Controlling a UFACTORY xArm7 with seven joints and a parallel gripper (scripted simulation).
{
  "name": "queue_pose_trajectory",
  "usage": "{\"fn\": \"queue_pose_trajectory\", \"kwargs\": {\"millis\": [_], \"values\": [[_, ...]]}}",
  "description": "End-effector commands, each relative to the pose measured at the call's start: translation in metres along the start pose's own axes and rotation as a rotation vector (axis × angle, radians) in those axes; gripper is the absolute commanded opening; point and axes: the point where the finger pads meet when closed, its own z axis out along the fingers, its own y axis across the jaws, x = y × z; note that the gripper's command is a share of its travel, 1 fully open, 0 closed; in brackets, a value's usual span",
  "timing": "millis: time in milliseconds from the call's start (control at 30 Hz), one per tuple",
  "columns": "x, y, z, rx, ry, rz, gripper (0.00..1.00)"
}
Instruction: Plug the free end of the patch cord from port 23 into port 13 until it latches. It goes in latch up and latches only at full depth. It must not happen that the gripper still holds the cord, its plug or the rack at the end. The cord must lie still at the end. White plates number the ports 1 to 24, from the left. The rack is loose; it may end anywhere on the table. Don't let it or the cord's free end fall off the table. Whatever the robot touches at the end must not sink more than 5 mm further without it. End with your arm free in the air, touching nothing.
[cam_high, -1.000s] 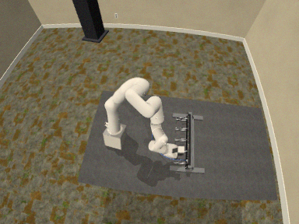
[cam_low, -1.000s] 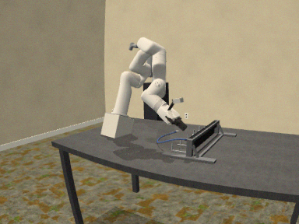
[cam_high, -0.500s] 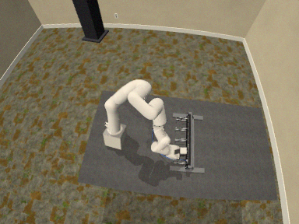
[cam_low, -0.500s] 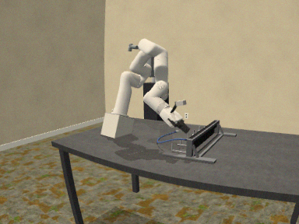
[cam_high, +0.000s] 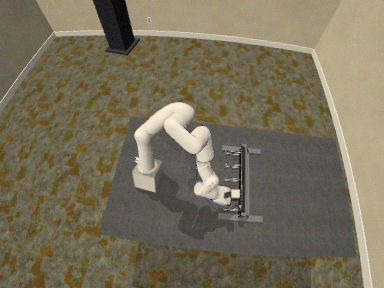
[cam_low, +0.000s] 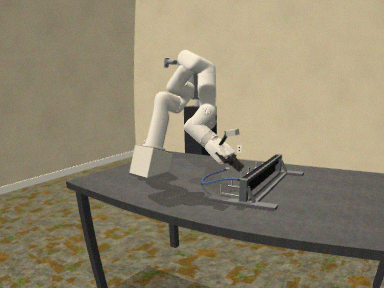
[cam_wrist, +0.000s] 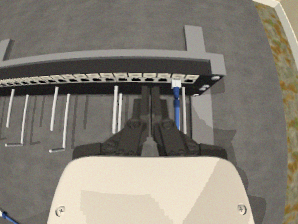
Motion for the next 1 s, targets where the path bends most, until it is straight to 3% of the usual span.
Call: {"fn": "queue_pose_trajectory", "kwargs": {"millis": [0,967], "values": [[0.0024,0.001,-0.0004,-0.002,0.004,-0.002,0.0],[0.0024,0.001,-0.0028,-0.002,0.004,-0.002,0.0]]}}
